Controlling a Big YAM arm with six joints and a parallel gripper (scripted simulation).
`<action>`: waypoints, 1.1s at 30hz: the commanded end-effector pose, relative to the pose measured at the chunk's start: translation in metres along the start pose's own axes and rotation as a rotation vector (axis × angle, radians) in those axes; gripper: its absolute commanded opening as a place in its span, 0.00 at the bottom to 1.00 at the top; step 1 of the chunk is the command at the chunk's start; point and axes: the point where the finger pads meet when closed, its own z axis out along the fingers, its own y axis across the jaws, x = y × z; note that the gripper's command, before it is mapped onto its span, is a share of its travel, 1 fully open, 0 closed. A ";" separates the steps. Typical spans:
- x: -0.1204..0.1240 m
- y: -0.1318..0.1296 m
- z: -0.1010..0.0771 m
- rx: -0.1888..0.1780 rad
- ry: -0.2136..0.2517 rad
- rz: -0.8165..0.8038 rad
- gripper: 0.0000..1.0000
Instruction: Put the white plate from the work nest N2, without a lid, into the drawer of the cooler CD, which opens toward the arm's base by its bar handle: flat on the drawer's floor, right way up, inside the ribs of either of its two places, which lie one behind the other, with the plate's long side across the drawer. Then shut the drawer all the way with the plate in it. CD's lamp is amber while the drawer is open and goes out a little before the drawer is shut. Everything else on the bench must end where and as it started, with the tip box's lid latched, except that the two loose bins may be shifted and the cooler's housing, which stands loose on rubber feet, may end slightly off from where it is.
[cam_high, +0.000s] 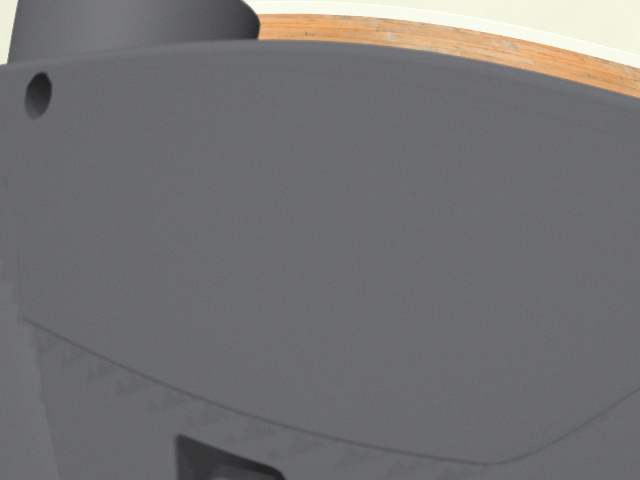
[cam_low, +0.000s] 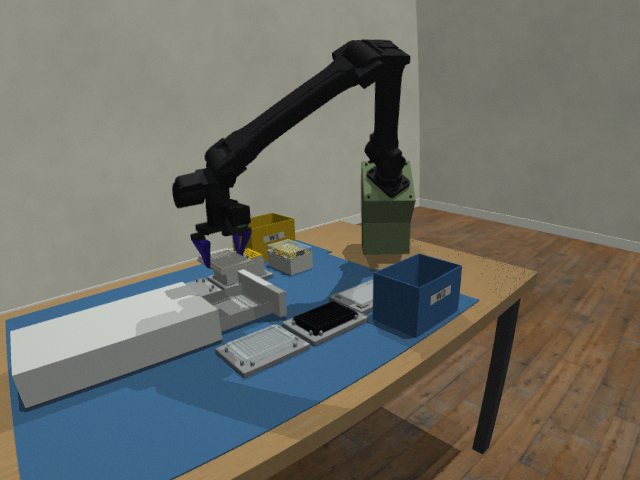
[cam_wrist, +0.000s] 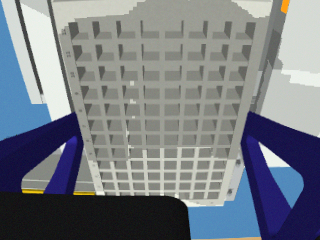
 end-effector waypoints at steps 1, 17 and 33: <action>-0.022 -0.006 -0.012 0.030 -0.003 -0.005 0.00; 0.006 -0.003 -0.010 0.024 0.009 0.037 0.00; 0.007 -0.004 -0.011 0.026 0.008 0.029 0.00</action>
